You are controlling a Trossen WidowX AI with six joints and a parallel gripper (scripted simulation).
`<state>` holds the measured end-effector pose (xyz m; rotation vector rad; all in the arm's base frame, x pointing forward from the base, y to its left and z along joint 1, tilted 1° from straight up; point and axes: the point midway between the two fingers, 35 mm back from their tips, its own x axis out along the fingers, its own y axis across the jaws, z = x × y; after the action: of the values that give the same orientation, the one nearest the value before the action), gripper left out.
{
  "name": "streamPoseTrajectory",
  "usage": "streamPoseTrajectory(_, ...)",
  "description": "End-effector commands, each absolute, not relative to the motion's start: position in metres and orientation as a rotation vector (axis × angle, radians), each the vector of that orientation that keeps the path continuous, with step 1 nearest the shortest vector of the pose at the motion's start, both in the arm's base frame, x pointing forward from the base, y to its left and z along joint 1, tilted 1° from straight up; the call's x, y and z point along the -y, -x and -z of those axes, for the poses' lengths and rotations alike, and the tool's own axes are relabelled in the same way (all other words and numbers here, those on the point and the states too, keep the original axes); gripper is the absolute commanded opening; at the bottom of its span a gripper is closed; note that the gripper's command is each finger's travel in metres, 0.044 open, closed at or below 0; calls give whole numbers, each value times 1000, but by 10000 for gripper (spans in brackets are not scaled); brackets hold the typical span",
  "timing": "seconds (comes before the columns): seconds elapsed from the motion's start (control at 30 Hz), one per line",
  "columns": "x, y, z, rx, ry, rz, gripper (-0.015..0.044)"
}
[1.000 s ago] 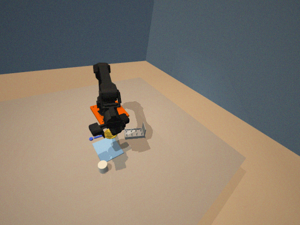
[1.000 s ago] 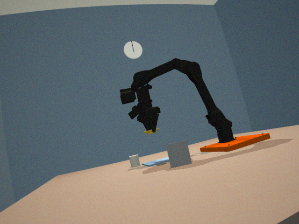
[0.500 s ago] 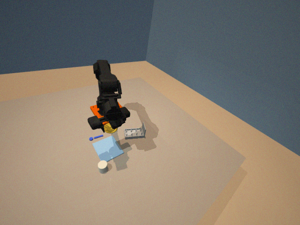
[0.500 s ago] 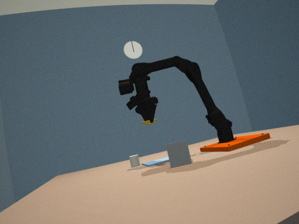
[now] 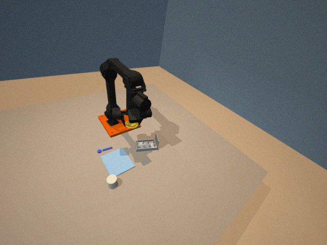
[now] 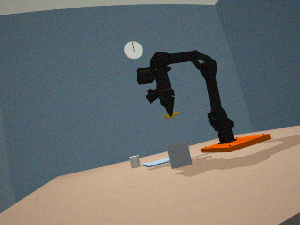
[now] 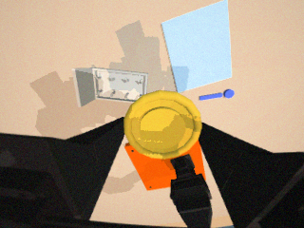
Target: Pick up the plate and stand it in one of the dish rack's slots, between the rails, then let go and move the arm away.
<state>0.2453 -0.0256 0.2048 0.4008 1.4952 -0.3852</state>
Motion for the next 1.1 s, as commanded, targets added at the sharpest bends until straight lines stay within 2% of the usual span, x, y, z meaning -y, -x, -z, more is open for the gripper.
streamPoseTrajectory(0.0, 19, -239, -202, -1487, -439, 426, 0)
streamPoseTrajectory(0.17, 18, -240, -199, -1503, -427, 383, 0)
streamPoseTrajectory(0.6, 10, -245, -168, -1571, -336, -2, 0)
streamPoseTrajectory(1.07, 2, -249, -141, -1501, -254, -411, 0)
